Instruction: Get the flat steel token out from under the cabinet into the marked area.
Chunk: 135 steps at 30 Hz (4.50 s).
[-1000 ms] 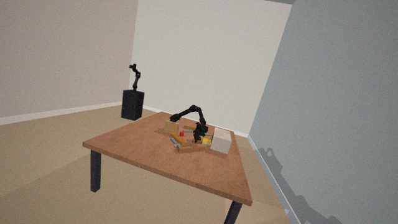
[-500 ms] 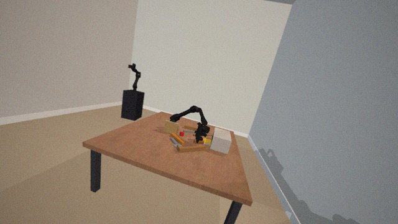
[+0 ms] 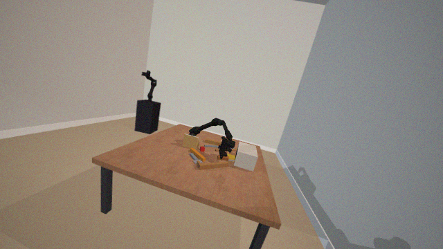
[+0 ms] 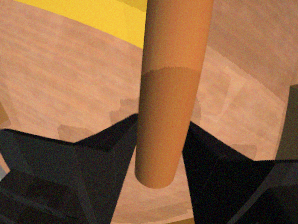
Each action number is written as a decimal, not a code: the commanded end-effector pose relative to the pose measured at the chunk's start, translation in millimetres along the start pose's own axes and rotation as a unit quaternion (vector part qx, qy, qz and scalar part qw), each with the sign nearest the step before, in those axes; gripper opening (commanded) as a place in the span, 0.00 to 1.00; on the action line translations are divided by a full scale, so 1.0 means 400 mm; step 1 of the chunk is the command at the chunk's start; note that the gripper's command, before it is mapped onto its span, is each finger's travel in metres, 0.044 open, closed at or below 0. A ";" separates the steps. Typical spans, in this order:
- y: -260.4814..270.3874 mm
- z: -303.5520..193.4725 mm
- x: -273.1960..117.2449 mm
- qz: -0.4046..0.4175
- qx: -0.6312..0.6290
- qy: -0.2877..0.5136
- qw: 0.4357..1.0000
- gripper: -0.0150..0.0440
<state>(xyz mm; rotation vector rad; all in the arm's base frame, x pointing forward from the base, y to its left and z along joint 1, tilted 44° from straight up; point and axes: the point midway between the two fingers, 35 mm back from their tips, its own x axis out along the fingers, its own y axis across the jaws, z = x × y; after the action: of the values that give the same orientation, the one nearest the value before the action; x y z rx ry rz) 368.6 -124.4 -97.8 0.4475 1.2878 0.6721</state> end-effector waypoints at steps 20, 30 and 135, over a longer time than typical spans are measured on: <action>0.005 0.057 0.000 0.000 -0.002 -0.003 1.000 0.25; 0.031 0.058 0.002 0.000 -0.002 -0.002 1.000 0.25; 0.024 -0.264 0.005 -0.001 0.001 0.000 1.000 0.25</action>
<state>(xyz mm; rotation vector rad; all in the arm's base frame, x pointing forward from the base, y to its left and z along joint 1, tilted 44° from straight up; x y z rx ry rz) 271.7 -122.9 -116.1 0.4417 1.2891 0.6674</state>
